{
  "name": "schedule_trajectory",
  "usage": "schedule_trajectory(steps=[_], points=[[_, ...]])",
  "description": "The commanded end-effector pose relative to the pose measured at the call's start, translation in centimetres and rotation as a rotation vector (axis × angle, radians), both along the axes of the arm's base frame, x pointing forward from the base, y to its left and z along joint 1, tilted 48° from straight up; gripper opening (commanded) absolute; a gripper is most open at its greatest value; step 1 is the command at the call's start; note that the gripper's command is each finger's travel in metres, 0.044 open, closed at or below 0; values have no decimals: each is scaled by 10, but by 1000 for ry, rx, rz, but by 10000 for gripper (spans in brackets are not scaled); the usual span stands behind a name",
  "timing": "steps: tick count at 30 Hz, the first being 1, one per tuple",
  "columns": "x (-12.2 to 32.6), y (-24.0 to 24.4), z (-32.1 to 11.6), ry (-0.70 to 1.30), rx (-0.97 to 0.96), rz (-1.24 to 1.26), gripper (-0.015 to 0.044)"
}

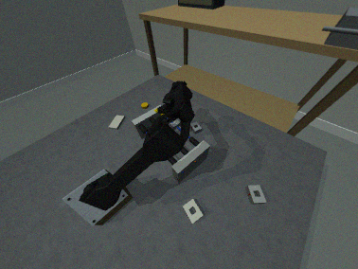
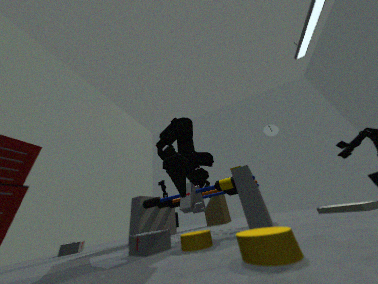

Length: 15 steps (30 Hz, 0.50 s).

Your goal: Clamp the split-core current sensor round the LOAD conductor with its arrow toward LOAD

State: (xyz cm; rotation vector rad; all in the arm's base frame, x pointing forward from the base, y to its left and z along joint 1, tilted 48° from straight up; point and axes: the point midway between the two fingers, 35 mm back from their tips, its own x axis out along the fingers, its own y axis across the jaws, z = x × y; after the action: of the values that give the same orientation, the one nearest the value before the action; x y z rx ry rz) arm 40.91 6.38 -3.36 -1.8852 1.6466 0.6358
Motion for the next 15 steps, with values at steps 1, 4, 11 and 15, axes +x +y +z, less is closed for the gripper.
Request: schedule_trajectory(steps=[1, 4, 11, 15], points=[[1, -2, -3, -1, -3, 9, 440], [2, -5, -7, -1, -3, 9, 440], [3, -14, -14, -1, -4, 9, 440], [4, -18, -17, -4, -4, 12, 440]])
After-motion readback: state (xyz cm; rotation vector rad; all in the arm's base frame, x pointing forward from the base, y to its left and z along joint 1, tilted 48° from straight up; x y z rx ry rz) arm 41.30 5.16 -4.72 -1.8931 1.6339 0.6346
